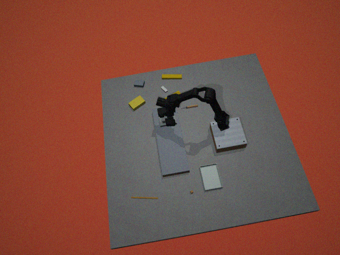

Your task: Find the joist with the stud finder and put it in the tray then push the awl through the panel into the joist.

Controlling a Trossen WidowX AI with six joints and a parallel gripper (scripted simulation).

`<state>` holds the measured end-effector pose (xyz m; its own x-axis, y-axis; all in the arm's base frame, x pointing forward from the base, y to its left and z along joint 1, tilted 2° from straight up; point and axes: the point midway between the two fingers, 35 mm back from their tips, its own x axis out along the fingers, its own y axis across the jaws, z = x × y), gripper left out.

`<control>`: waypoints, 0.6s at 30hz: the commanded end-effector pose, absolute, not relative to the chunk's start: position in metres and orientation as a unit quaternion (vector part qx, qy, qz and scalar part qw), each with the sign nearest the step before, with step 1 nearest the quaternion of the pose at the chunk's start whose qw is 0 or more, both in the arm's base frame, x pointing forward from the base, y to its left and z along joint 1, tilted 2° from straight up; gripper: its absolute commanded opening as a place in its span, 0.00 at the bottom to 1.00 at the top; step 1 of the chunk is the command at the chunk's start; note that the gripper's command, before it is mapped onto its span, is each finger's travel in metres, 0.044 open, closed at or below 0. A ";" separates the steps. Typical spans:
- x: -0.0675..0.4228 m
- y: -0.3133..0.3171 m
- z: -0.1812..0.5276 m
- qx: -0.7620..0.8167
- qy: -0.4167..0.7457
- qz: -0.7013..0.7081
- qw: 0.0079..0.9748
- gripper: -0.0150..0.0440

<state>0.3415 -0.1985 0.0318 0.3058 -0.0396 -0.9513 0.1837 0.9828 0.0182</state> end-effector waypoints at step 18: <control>0.328 -0.267 0.031 0.060 0.587 -0.071 0.805 0.25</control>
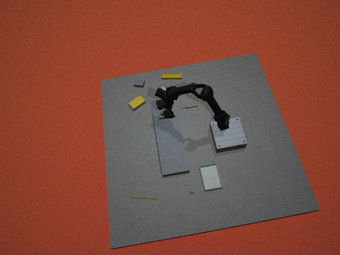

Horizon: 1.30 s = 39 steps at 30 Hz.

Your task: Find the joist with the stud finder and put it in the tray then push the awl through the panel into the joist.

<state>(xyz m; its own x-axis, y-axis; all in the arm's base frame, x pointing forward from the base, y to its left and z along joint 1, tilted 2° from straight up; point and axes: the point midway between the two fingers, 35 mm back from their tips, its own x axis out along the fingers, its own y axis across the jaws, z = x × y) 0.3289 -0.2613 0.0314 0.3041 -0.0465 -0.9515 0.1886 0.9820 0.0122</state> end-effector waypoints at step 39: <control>0.346 -0.226 0.130 0.027 0.588 -0.028 0.808 0.25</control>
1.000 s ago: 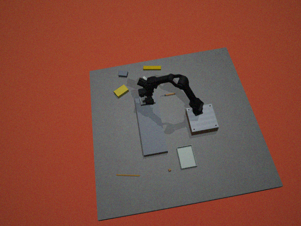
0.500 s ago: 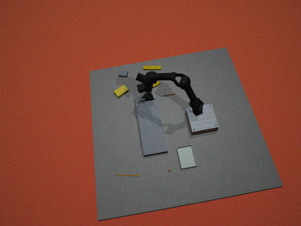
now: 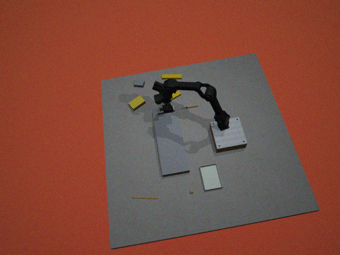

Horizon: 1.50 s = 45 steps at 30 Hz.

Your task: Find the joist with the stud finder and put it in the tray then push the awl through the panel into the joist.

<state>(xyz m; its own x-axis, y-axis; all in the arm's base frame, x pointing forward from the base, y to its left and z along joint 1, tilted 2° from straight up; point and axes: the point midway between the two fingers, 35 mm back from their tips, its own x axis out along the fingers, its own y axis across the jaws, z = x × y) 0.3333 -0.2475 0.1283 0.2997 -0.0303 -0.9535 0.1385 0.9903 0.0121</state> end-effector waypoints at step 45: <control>0.378 0.078 0.120 -0.198 0.550 0.271 0.765 0.25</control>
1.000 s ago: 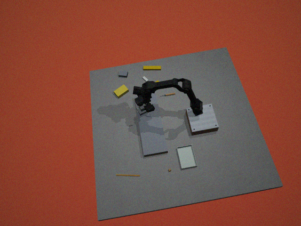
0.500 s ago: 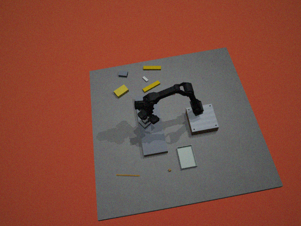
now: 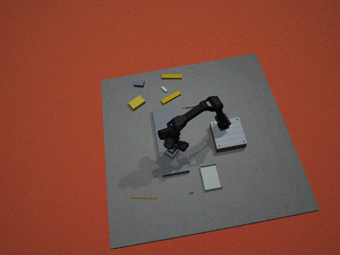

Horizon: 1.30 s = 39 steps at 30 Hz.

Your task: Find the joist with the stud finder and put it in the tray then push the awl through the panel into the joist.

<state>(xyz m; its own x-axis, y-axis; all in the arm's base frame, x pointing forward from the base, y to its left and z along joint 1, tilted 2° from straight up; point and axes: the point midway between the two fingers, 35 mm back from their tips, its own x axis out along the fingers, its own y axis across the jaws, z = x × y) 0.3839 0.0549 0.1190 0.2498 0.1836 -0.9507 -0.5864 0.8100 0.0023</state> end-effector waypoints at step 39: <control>0.230 0.278 0.109 -0.366 0.450 0.502 0.641 0.25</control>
<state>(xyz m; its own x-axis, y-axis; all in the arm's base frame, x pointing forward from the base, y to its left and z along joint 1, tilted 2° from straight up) 0.2476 0.2651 0.1082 0.0997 0.3040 -0.9475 -0.9595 0.2813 -0.0107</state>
